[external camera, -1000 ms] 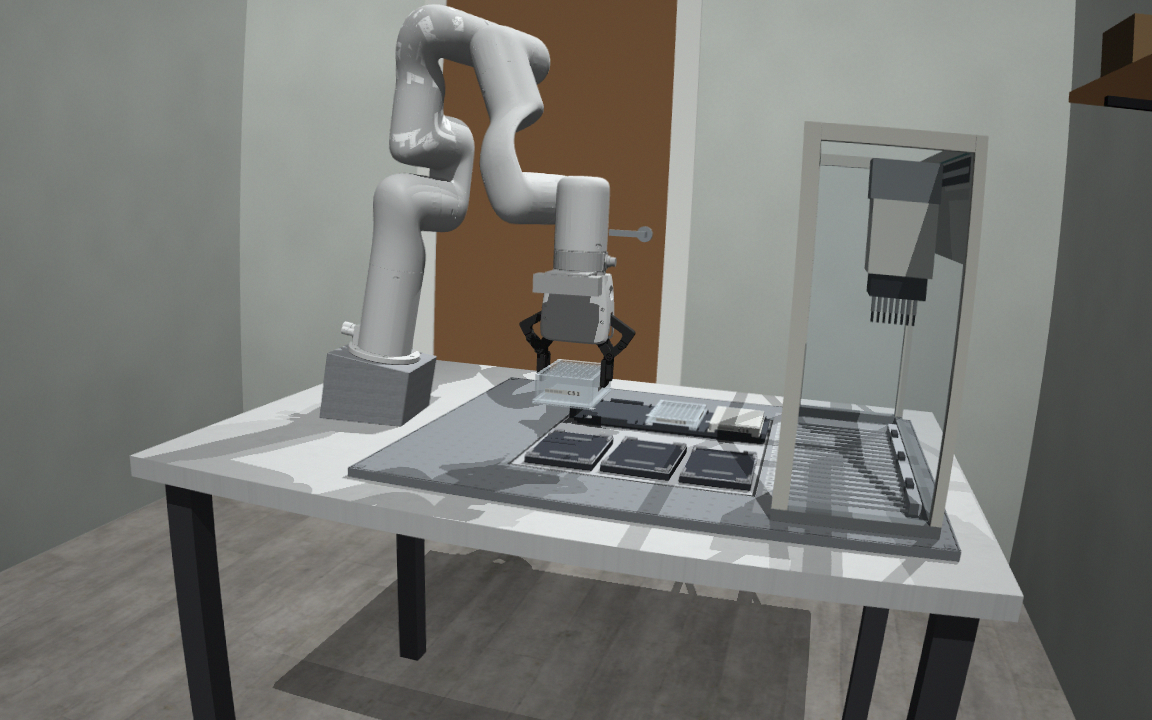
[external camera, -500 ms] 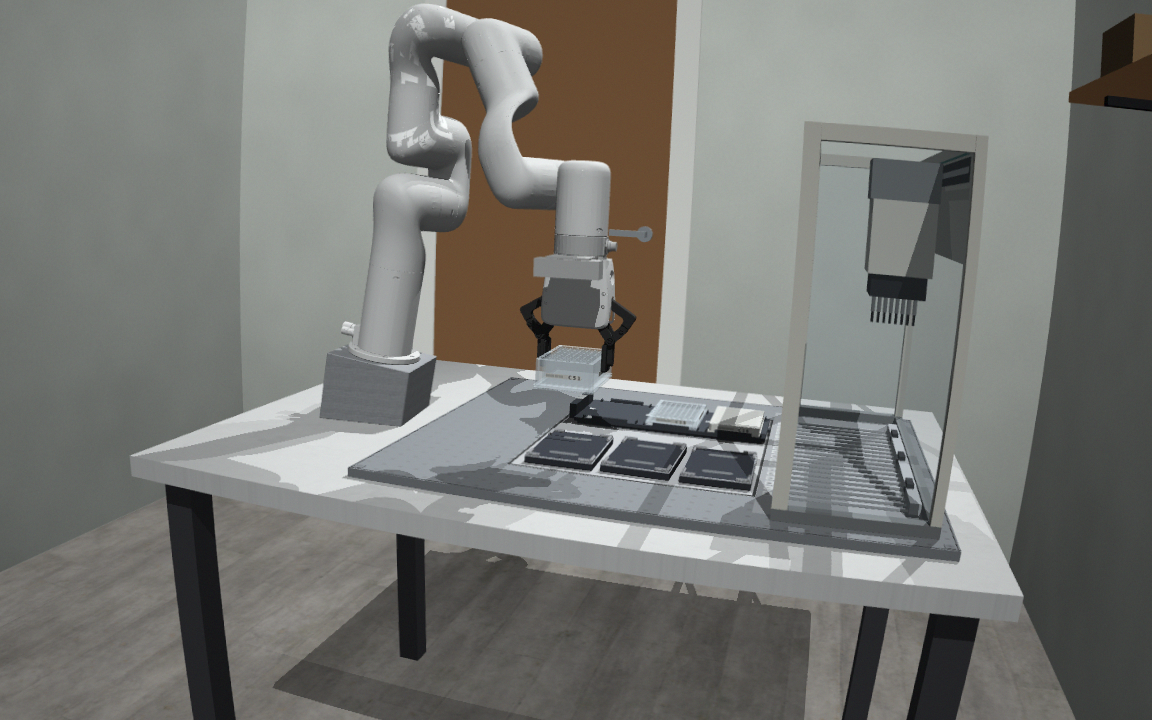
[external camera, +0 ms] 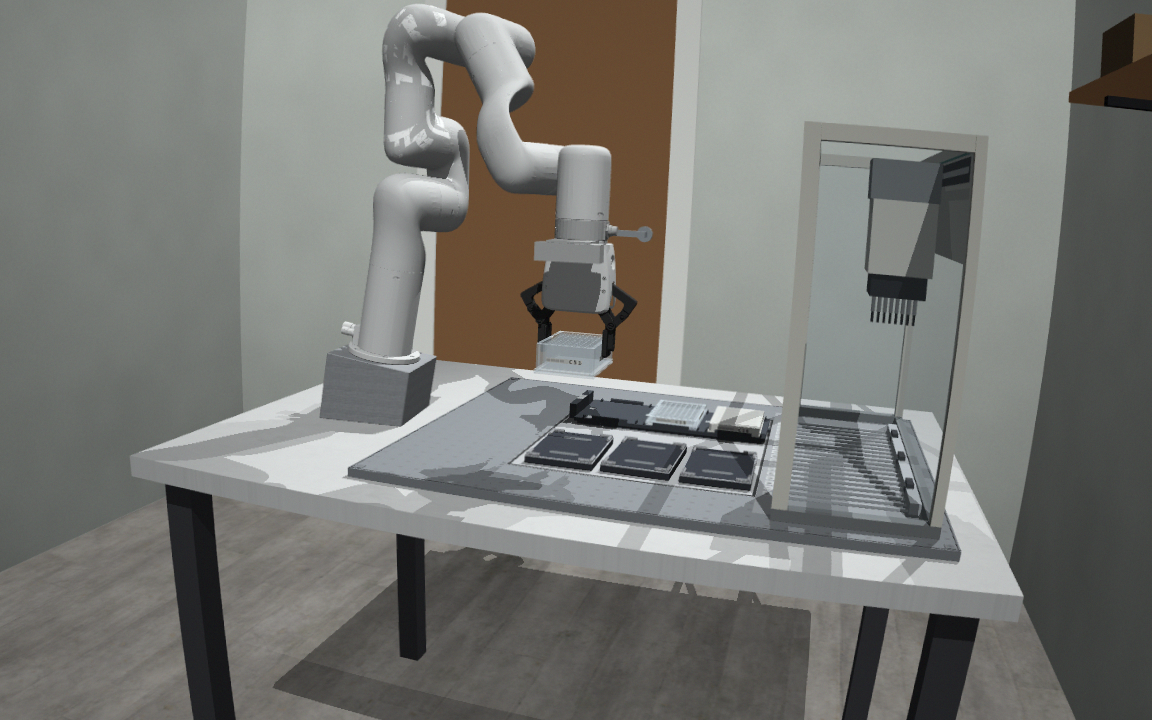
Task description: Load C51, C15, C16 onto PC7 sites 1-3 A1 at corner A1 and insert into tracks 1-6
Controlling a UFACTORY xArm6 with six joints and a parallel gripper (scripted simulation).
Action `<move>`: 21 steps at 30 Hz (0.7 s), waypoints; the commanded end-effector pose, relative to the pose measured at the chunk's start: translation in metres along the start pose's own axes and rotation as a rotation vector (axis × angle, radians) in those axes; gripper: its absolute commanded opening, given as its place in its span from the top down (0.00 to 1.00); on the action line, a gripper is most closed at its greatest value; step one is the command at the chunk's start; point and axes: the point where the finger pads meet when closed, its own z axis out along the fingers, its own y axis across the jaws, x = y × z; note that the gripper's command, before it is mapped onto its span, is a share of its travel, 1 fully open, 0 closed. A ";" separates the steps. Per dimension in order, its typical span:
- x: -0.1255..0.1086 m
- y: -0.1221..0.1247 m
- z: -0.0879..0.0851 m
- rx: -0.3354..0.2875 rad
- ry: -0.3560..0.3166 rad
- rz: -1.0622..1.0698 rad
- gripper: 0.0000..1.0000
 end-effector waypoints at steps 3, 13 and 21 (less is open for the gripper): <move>0.000 -0.001 -0.012 0.004 0.002 0.000 1.00; 0.000 -0.001 -0.012 0.004 0.002 0.000 1.00; -0.034 -0.005 -0.012 0.004 0.001 0.026 1.00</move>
